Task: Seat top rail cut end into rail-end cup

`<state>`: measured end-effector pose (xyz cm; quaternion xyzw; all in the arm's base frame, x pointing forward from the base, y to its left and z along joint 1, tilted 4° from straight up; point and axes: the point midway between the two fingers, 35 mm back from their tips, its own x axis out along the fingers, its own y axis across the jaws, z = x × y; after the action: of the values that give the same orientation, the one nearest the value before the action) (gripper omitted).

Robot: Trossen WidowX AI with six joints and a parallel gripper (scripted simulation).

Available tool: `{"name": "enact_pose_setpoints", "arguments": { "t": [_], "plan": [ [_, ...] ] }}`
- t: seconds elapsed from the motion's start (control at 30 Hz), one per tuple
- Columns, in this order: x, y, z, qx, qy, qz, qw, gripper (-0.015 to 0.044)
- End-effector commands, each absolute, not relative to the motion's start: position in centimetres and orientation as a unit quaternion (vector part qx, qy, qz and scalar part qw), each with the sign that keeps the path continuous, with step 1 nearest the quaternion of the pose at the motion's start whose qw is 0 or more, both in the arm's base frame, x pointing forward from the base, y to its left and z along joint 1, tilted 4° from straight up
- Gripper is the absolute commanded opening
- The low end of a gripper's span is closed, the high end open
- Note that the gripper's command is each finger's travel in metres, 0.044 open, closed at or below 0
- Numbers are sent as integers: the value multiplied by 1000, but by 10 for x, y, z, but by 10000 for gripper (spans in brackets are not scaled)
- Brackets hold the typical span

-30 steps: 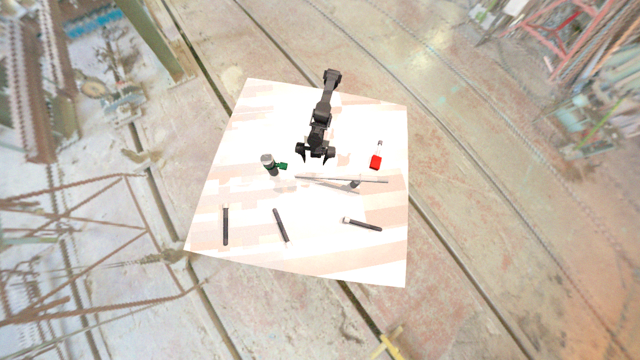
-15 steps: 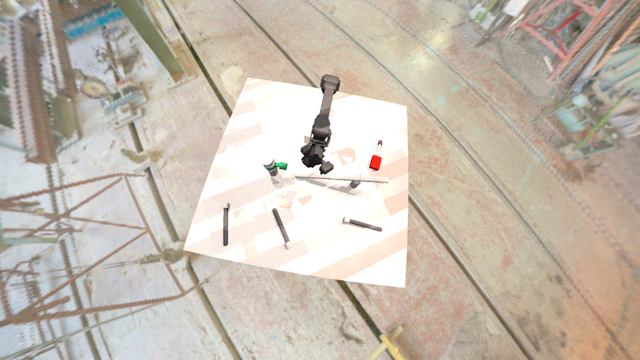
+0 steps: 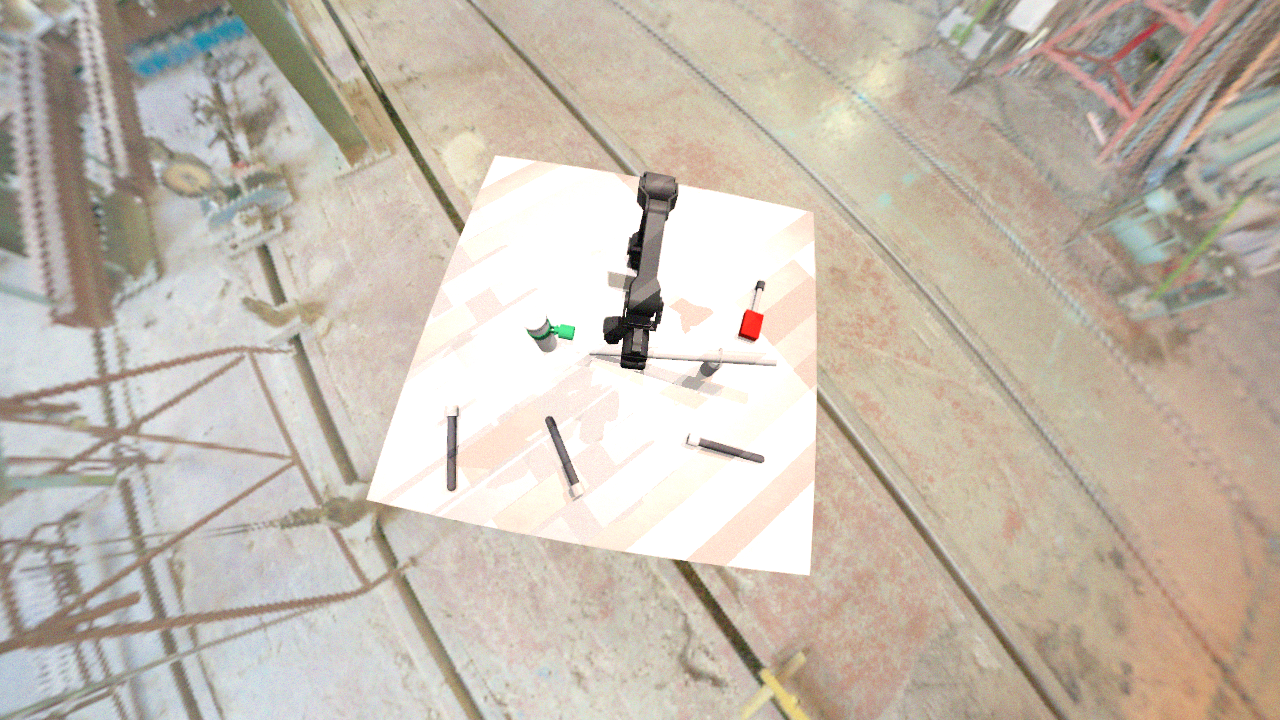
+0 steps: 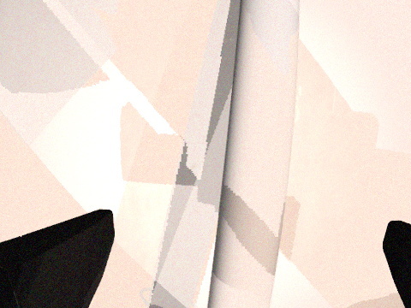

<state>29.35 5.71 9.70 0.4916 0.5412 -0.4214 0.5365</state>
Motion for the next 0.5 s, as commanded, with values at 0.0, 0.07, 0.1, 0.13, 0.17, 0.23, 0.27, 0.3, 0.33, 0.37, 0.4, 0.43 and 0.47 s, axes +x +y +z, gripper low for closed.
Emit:
{"name": "enact_pose_setpoints", "arguments": {
  "t": [0.0,0.07,0.1,0.13,0.17,0.23,0.27,0.3,0.33,0.37,0.4,0.43,0.47],
  "plan": [
    [294,58,95,500,532,-442,521,440],
    [294,58,95,500,532,-442,521,440],
    [294,58,92,500,532,-442,521,440],
    [295,58,87,500,532,-442,521,440],
    [295,59,81,500,532,-442,521,440],
    [296,60,63,500,532,-442,521,440],
    [296,60,60,500,532,-442,521,440],
    [296,60,60,500,532,-442,521,440],
    [296,60,60,500,532,-442,521,440],
    [296,60,60,500,532,-442,521,440],
    [296,60,59,500,532,-442,521,440],
    [296,61,56,500,532,-442,521,440],
    [296,61,52,500,532,-442,521,440]
  ]
}}
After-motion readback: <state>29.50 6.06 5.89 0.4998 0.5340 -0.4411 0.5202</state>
